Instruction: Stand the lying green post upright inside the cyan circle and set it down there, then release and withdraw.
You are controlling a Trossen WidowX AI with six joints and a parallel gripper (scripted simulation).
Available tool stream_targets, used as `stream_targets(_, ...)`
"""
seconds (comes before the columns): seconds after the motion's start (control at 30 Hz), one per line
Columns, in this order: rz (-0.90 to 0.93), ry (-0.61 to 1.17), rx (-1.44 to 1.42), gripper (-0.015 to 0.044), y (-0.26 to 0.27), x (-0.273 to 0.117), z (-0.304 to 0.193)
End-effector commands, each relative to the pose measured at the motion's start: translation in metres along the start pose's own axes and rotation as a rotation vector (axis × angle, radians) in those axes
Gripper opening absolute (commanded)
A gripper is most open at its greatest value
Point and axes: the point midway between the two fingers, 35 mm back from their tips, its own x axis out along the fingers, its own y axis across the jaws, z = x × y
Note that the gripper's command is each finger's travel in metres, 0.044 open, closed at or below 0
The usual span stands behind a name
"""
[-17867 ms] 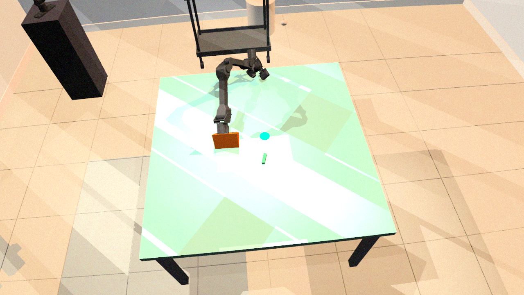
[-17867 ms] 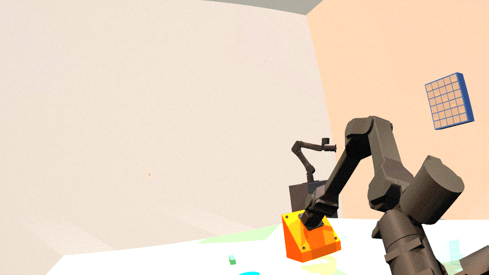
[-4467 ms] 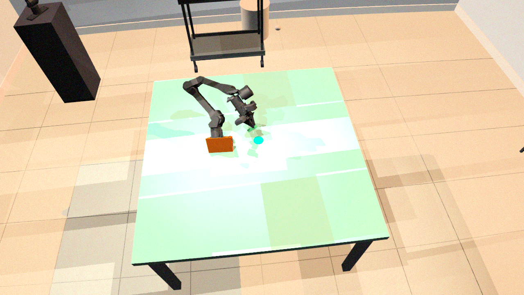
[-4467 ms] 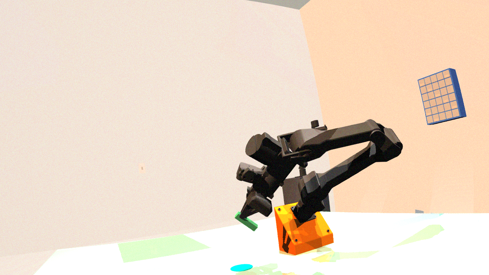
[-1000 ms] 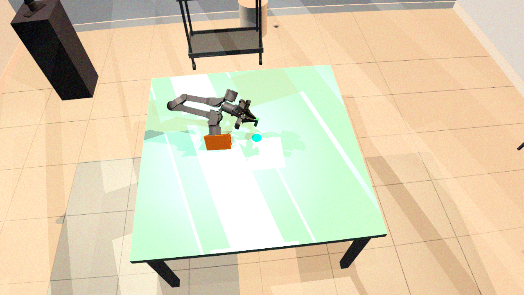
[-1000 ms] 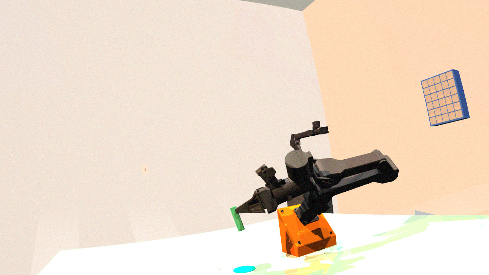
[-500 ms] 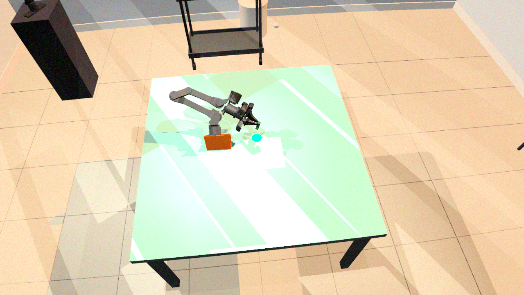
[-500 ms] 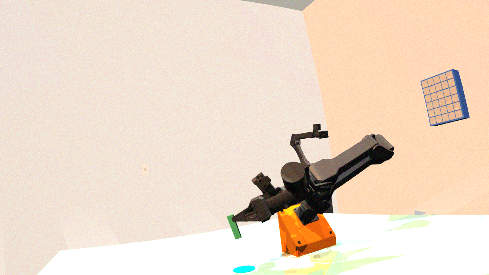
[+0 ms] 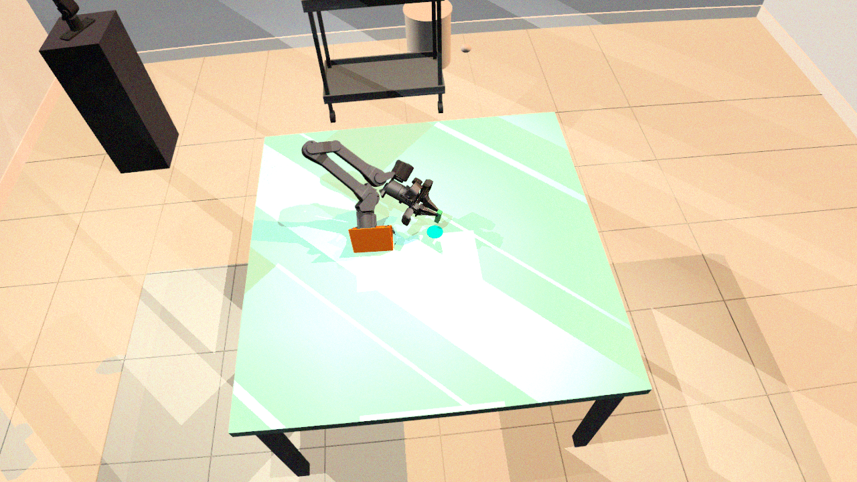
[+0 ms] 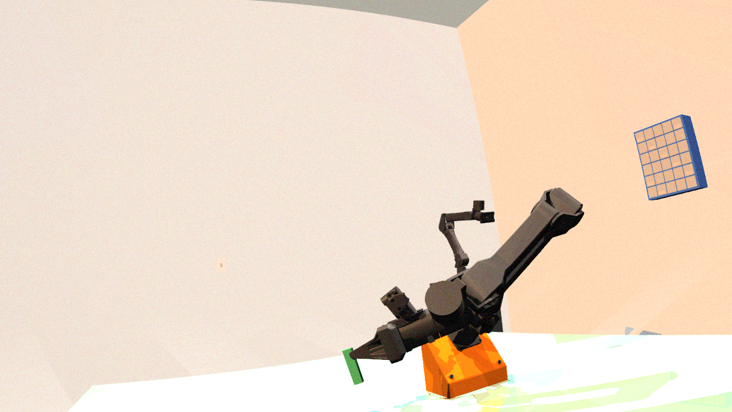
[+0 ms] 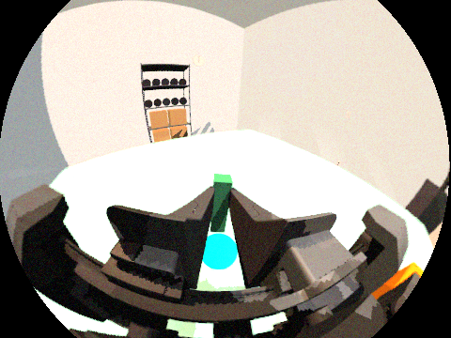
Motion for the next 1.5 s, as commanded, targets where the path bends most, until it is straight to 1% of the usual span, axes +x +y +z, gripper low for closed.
stream_targets(0.0,-0.019,-0.012,0.002,0.0023,-0.003,0.002,-0.007)
stream_targets(0.57,-0.019,-0.077,0.001,0.0023,-0.004,0.003,-0.032)
stream_targets(1.1,0.037,-0.152,-0.004,0.0023,-0.006,-0.005,-0.053)
stream_targets(1.47,0.036,-0.145,-0.003,0.0023,-0.008,-0.001,-0.065)
